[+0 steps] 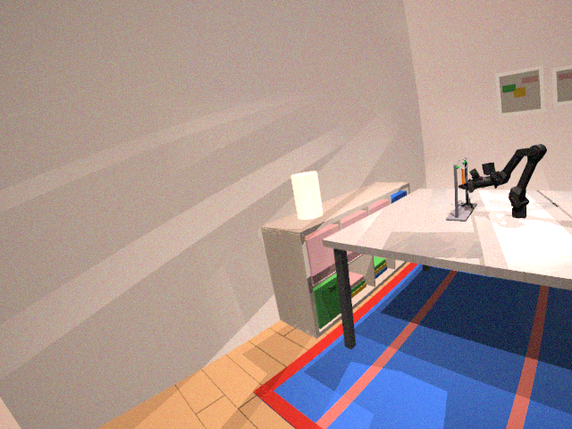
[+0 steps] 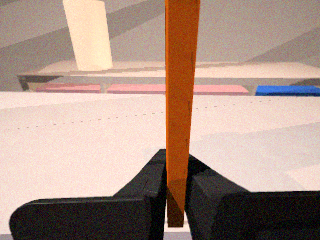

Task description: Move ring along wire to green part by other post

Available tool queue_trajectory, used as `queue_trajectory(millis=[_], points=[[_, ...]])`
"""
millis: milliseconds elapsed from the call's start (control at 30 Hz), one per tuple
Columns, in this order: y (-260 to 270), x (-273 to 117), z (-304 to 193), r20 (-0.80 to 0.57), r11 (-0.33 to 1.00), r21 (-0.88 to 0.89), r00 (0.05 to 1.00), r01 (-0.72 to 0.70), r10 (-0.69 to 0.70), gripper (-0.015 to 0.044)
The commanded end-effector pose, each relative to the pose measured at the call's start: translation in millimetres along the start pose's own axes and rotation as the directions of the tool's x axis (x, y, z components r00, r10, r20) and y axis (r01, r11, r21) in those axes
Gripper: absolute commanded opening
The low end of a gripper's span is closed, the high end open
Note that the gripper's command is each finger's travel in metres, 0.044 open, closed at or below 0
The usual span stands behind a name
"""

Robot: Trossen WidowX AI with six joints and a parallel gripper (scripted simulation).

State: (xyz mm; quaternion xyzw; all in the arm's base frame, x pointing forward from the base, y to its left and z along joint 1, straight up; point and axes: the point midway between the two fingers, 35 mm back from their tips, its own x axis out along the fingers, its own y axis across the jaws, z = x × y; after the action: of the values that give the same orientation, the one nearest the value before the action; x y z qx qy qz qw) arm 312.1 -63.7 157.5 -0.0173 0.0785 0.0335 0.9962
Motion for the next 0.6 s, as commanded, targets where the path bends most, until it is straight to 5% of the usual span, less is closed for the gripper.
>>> queue_trajectory(millis=[0, 567], points=[[4, 0, -1, -0.003, 1.0, -0.001, 1.0, 0.0, 0.0, -0.015], [14, 0, -1, -0.006, 0.999, -0.05, 1.0, -0.002, 0.002, -0.015]])
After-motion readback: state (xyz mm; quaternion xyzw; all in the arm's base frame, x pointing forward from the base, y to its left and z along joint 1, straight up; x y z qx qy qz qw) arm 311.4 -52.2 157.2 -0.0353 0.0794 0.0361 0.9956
